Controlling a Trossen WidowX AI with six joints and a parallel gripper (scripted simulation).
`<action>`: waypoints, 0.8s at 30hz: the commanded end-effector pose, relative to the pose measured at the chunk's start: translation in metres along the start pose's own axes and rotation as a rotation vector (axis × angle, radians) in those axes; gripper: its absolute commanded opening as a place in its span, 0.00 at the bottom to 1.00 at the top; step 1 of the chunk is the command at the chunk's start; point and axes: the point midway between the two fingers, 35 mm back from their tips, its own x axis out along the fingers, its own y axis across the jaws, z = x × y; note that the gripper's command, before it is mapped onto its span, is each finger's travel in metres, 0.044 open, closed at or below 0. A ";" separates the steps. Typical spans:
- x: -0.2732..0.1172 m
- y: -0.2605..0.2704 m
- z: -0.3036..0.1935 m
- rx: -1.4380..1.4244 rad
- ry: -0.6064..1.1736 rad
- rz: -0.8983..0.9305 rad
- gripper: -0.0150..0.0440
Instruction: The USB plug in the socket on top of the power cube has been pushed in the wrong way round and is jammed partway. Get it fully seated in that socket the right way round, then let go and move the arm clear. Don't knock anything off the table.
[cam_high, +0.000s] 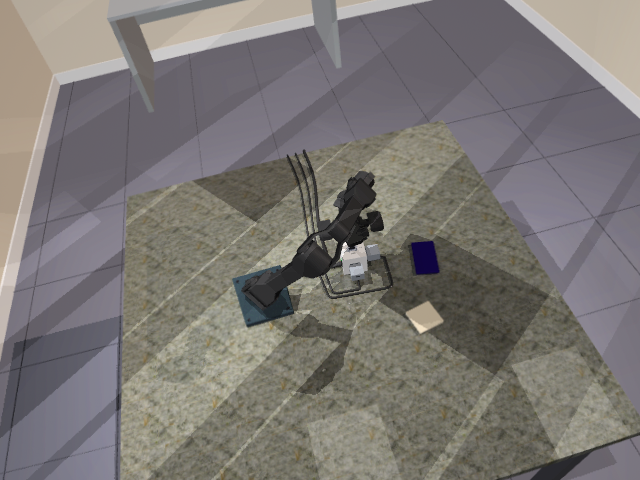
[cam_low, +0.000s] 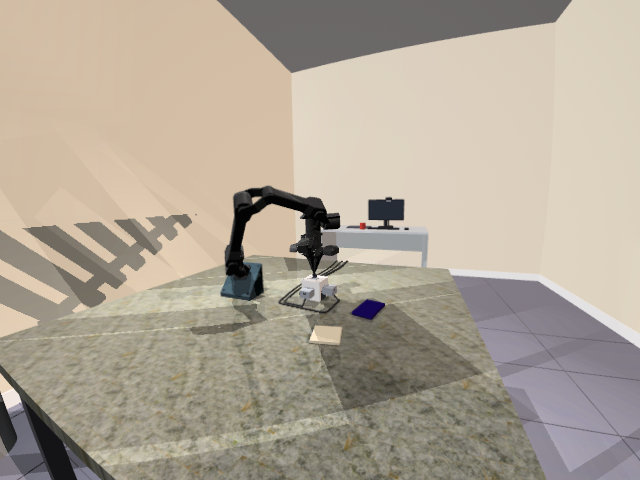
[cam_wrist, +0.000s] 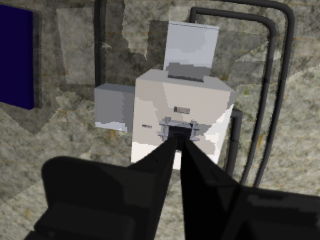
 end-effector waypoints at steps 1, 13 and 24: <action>0.000 0.000 0.000 0.001 0.001 0.000 0.25; 0.000 0.000 0.000 0.000 0.000 0.000 0.25; -0.007 0.000 0.000 0.000 0.000 0.000 0.25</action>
